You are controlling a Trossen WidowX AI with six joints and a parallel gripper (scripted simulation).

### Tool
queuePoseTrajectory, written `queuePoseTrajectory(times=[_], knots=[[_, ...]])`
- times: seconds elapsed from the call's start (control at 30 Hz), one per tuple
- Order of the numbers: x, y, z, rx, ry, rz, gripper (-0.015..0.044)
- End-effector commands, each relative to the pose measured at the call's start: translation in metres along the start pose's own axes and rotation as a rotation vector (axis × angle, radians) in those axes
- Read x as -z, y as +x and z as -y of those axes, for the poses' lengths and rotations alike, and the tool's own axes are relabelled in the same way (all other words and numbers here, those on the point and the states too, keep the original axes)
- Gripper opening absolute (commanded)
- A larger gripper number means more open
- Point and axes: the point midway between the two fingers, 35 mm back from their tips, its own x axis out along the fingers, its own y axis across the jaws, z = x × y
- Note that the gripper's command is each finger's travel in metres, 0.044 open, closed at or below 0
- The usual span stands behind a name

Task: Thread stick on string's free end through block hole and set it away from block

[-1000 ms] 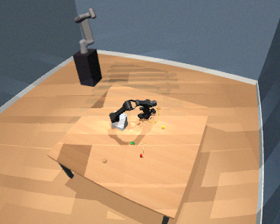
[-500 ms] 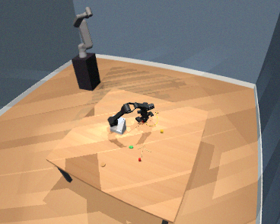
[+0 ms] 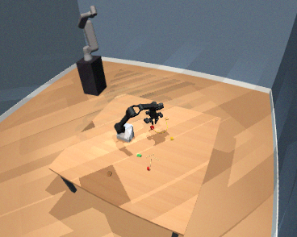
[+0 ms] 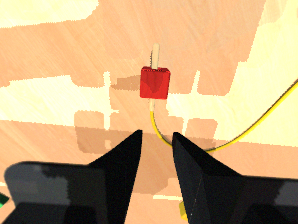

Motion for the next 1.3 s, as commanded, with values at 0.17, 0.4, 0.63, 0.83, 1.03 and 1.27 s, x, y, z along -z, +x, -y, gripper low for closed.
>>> queuePoseTrajectory(times=[0.17,0.4,0.63,0.83,1.03,1.27], knots=[[-0.001,-0.01,0.001,0.012,0.146,0.001,0.0121],[-0.013,-0.012,0.001,0.006,0.81,0.013,0.0121],[-0.026,-0.012,0.0,-0.007,1.474,0.021,0.0121],[-0.034,-0.013,-0.001,-0.019,1.865,0.023,0.0121],[-0.04,-0.013,-0.001,-0.029,2.185,0.021,0.0121],[-0.047,-0.013,-0.002,-0.042,2.558,0.016,0.0121]])
